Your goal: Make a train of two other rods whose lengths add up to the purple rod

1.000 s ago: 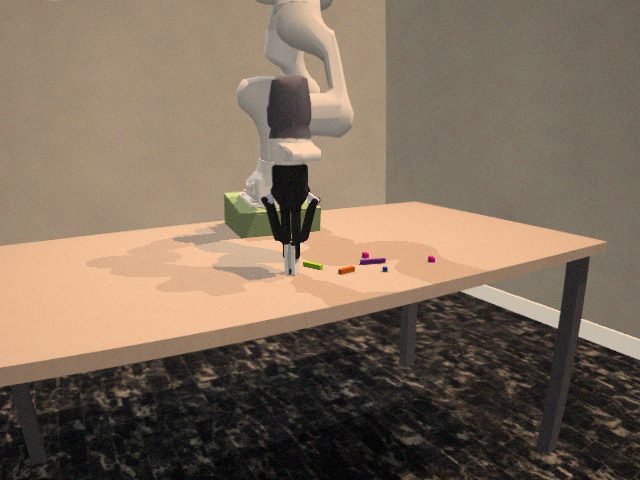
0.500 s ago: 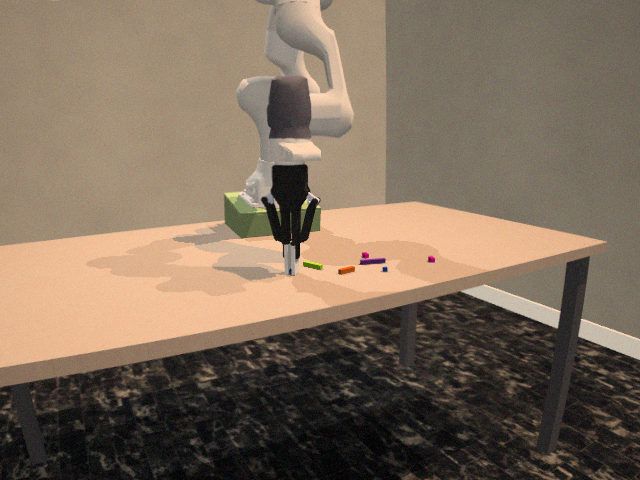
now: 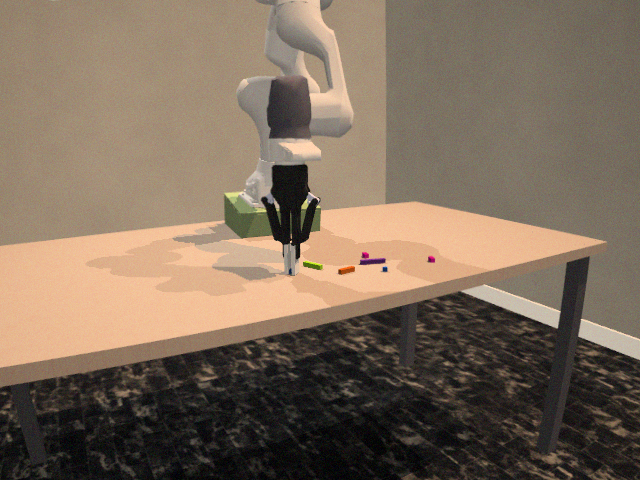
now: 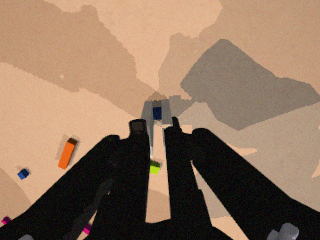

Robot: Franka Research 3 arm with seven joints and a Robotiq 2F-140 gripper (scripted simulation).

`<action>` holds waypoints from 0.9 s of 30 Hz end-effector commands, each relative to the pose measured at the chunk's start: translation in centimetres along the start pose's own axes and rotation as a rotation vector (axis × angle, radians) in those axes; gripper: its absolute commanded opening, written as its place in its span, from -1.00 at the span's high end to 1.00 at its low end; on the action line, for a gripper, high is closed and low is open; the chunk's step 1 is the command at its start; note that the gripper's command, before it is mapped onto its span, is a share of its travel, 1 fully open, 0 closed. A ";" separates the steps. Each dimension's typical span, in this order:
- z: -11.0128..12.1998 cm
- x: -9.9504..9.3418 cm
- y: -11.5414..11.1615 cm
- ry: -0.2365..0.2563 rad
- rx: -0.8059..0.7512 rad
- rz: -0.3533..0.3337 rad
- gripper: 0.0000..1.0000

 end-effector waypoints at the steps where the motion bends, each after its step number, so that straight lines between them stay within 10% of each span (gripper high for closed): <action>1: 0.0 0.0 0.2 0.001 -0.004 0.003 0.85; 27: 0.0 -0.8 0.2 0.001 -0.004 0.003 0.71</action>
Point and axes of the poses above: the point where the finger pads meet when closed, its own x axis out along the fingers, its own z axis across the jaws, y = z × x, the point moved 4 cm from there along -x, back along the fingers, and after that the axes turned 4 degrees about -x, right-handed, at the moved point
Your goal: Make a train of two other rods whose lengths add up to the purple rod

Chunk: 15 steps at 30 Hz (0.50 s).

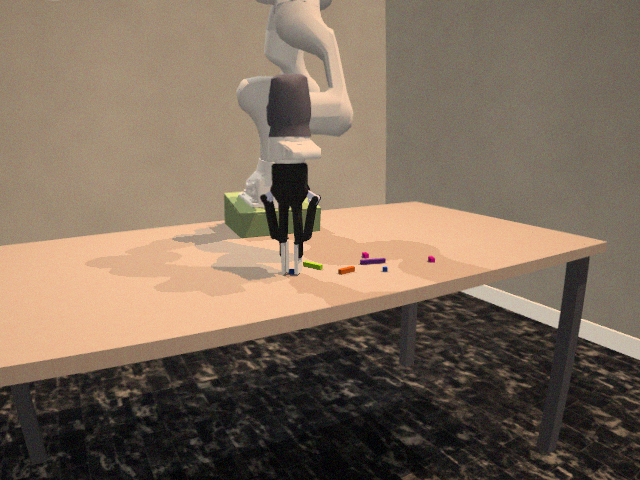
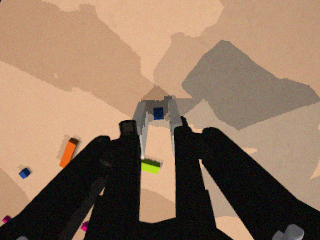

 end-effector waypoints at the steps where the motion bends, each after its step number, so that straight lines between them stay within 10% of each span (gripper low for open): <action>1: 0.0 -0.8 0.0 0.000 0.000 0.000 0.71; 15: 0.0 -6.7 0.0 0.000 0.000 0.000 0.71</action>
Point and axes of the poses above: the point where the finger pads meet when closed, its own x axis out along the fingers, its own z axis across the jaws, y = z × x, the point moved 4 cm from there along -x, back along the fingers, and after that the axes turned 4 degrees about -x, right-handed, at the moved point
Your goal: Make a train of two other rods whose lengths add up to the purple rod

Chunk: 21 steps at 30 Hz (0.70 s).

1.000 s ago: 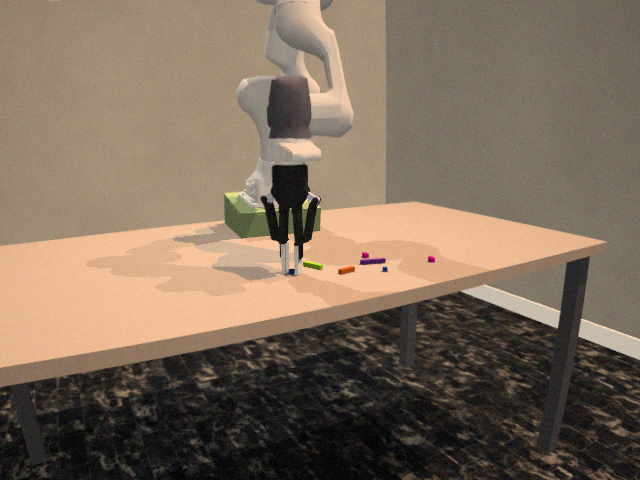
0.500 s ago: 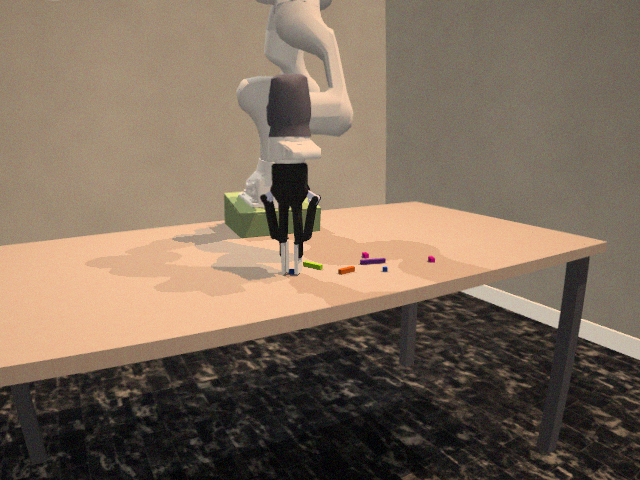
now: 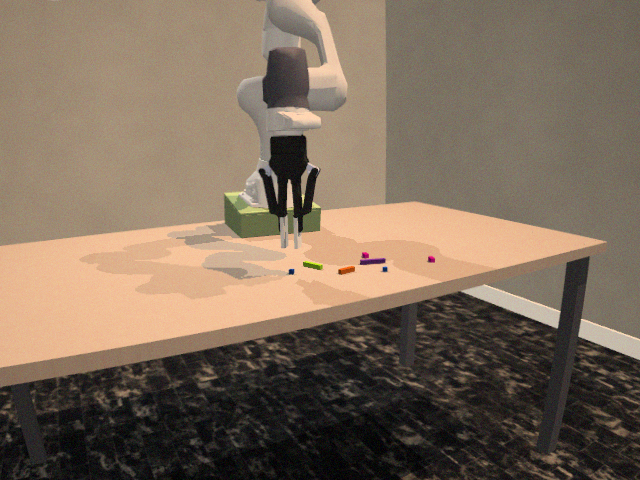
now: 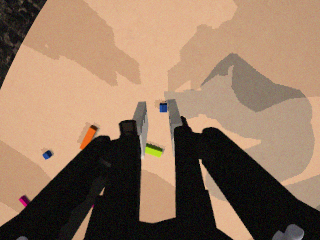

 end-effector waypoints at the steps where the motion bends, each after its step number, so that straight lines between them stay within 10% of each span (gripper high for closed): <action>1: 0.2 -1.4 -0.8 -0.018 0.036 -0.027 0.71; 12: 0.1 -3.0 -0.8 -0.018 0.036 -0.027 0.71; 13: 0.1 -3.0 -0.8 -0.018 0.036 -0.027 -1.00; 21: 0.1 -3.0 -0.8 -0.018 0.036 -0.027 -1.00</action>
Point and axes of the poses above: the point where the finger pads meet when closed, its own x axis out along the fingers, its own z axis across the jaws, y = z × x, the point moved 4 cm from there along -x, back along the fingers, and after that the axes turned 4 degrees about -x, right-handed, at the moved point
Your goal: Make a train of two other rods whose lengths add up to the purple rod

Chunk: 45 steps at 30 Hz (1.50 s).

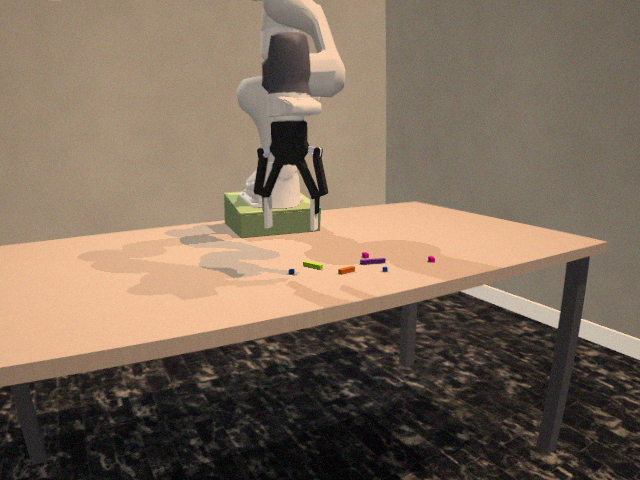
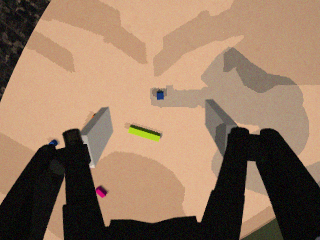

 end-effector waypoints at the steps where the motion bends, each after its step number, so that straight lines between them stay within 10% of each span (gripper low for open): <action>1: 0.1 0.0 -0.2 -0.004 0.017 -0.005 -1.00; 45: -1.0 0.7 -1.9 -0.004 0.608 -0.005 -1.00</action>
Point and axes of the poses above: the point where the finger pads meet when closed, its own x axis out along the fingers, its own z axis across the jaws, y = z × x, the point moved 4 cm from there along -x, back along the fingers, and after that the axes turned 4 degrees about -x, right-handed, at the moved point
